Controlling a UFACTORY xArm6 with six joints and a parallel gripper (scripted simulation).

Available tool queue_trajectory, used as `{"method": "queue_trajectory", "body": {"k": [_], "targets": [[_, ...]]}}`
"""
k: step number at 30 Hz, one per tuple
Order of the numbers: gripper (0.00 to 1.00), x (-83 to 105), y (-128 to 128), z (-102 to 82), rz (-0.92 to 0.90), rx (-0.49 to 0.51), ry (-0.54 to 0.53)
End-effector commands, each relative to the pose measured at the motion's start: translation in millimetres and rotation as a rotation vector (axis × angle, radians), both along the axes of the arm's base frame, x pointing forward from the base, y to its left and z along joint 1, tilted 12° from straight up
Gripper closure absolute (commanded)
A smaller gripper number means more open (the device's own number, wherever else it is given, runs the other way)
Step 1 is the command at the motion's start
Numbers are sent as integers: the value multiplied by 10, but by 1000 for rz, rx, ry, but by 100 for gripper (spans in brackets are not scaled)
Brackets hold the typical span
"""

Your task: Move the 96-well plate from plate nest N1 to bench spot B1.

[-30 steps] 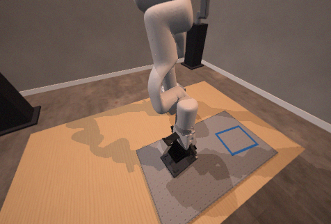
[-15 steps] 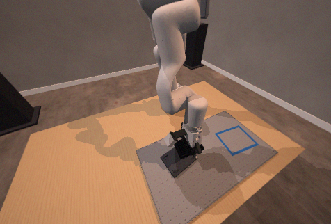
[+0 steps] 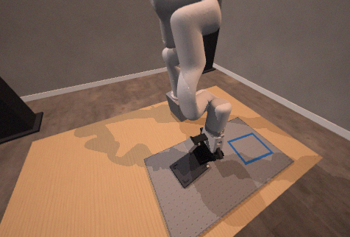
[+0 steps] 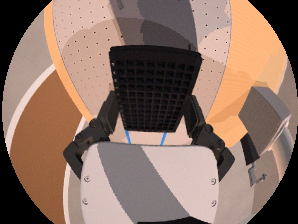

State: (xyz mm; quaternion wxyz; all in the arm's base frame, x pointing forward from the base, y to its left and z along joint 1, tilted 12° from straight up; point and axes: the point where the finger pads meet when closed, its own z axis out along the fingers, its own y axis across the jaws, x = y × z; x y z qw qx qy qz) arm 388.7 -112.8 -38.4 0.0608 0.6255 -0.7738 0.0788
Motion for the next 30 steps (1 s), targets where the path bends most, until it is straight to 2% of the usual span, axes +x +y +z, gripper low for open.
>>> {"method": "queue_trajectory", "body": {"k": [1,30], "targets": [[100,62,173,-32,0,-4,-5],[100,264,962,-220,0,-3,-5]]}}
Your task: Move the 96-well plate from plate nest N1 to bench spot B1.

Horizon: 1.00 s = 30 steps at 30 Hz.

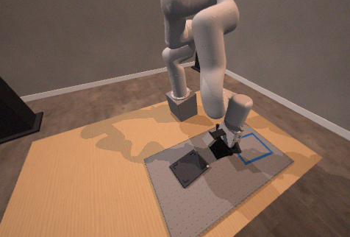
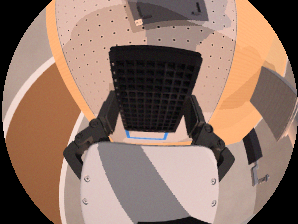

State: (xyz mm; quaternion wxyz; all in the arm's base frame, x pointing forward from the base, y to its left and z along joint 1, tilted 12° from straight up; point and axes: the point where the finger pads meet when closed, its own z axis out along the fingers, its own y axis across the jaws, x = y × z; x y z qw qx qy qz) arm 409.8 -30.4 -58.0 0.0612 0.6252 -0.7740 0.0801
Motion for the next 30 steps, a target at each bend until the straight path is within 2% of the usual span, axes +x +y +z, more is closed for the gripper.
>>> {"method": "queue_trajectory", "body": {"k": [1,30], "targets": [[100,60,169,-31,0,-1,-4],[100,262,959,-218,0,0,-4]]}}
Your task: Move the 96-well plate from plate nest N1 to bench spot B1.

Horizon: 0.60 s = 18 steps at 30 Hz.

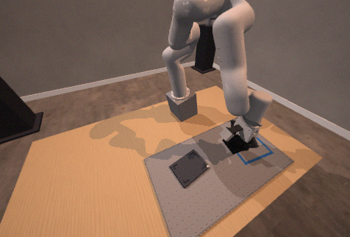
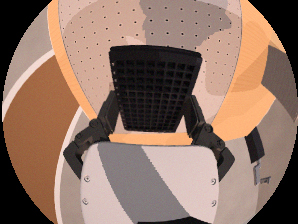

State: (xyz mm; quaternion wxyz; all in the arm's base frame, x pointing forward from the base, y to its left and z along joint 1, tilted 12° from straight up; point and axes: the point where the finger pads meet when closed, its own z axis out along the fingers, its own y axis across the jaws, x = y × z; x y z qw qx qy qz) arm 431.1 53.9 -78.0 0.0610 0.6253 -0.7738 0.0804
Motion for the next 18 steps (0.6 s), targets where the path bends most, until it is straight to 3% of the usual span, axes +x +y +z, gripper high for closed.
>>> {"method": "queue_trajectory", "body": {"k": [1,18], "targets": [[100,58,147,-24,0,0,-3],[100,179,621,-136,0,1,-3]]}}
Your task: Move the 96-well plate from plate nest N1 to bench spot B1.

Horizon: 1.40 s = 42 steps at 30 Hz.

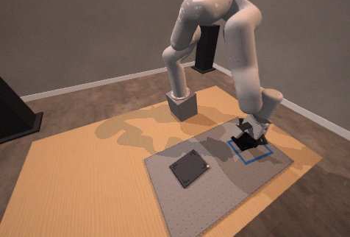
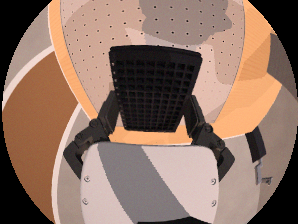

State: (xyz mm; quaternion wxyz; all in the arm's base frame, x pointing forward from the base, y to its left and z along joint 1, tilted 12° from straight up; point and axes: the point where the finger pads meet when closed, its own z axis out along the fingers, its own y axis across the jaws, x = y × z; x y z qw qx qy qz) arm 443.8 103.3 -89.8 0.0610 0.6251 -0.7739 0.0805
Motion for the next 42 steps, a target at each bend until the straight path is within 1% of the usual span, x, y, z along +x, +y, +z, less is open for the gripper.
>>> {"method": "queue_trajectory", "body": {"k": [1,11,13,16,42], "targets": [[100,60,159,-25,0,1,-3],[100,140,475,-99,0,1,-3],[100,140,475,-99,0,1,-3],[100,165,566,-120,0,1,-3],[100,165,564,-120,0,1,-3]]}}
